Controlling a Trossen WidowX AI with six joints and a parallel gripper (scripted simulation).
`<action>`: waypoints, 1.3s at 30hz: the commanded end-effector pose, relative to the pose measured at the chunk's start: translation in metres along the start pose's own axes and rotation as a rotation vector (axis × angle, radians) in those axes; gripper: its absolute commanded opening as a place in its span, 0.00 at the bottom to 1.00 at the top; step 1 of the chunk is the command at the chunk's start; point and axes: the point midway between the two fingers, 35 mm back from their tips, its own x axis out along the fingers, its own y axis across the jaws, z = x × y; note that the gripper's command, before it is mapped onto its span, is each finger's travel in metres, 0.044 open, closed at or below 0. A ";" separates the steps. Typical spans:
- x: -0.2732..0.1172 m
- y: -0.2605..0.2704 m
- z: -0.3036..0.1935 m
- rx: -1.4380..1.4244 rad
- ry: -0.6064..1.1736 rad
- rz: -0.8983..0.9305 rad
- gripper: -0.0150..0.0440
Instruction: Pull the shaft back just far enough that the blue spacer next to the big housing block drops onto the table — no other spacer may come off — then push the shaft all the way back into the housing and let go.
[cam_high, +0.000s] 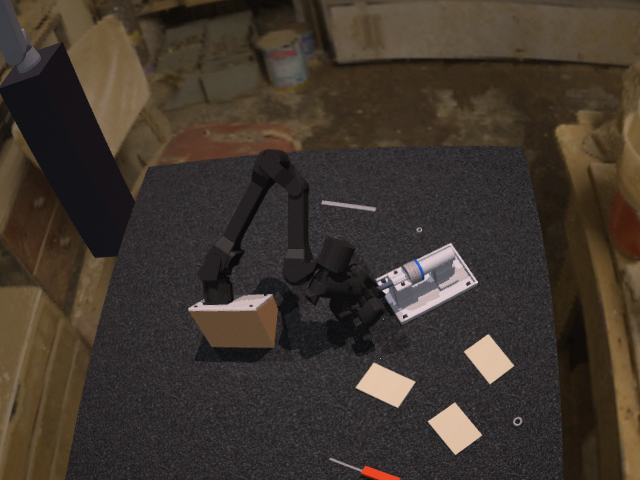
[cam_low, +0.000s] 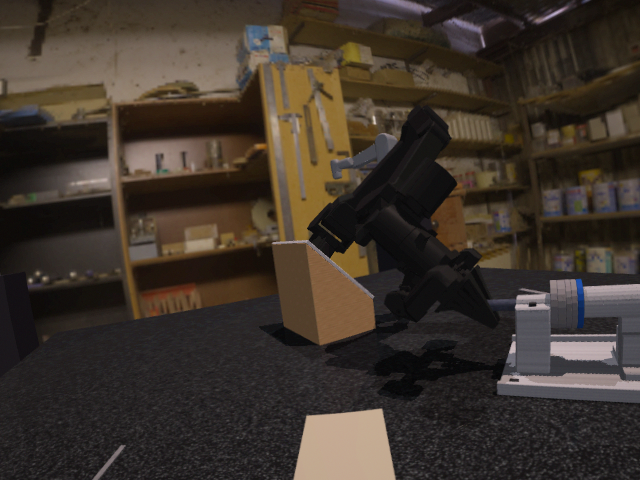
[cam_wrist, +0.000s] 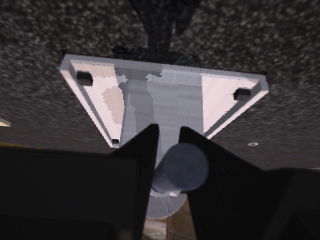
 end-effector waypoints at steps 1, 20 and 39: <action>0.000 0.000 0.001 -0.004 -0.001 -0.003 0.25; -0.002 0.000 0.002 -0.004 -0.001 -0.003 0.25; -0.003 0.000 0.003 -0.004 -0.001 -0.003 0.25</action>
